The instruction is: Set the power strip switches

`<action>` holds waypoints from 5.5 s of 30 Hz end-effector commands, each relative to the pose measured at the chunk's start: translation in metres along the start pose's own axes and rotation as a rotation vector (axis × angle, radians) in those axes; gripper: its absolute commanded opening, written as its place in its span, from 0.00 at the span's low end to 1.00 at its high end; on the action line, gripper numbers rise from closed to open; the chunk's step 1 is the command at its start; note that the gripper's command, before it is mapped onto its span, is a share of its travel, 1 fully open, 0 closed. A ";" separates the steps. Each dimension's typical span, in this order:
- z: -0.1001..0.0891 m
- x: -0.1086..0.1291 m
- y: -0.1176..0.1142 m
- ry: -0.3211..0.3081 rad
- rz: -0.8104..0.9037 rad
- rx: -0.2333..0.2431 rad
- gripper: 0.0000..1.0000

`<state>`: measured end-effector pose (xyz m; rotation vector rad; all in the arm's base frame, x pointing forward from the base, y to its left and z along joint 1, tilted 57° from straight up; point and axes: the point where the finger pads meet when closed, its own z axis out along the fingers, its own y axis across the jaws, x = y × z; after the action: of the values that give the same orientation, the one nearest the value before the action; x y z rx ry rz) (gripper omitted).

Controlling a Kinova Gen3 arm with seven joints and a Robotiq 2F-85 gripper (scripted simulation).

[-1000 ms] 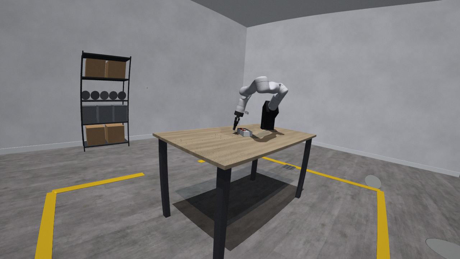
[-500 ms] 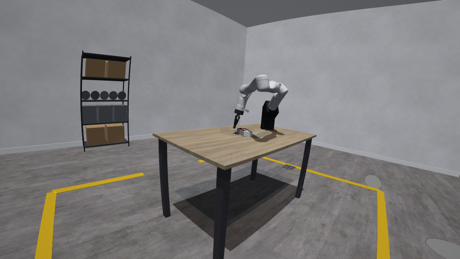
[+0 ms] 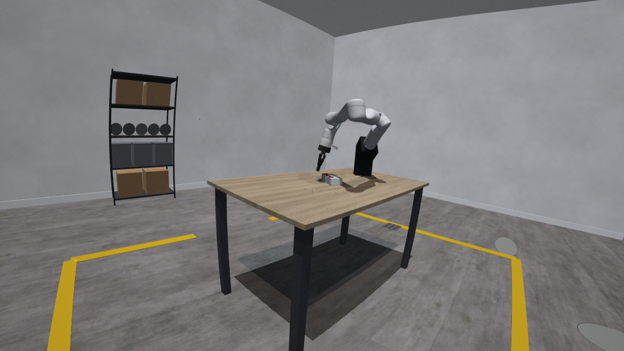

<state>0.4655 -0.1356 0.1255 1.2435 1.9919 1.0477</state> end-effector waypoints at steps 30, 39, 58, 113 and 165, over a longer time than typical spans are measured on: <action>-0.034 -0.008 -0.002 -0.007 -0.002 0.006 0.00; -0.041 -0.009 -0.003 -0.008 -0.003 0.010 0.00; -0.045 -0.009 -0.004 -0.009 -0.003 0.013 0.00; -0.045 -0.009 -0.004 -0.009 -0.003 0.013 0.00; -0.042 -0.004 -0.002 0.031 0.020 0.003 1.00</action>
<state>0.4331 -0.1531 0.1470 1.2565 2.0077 1.0733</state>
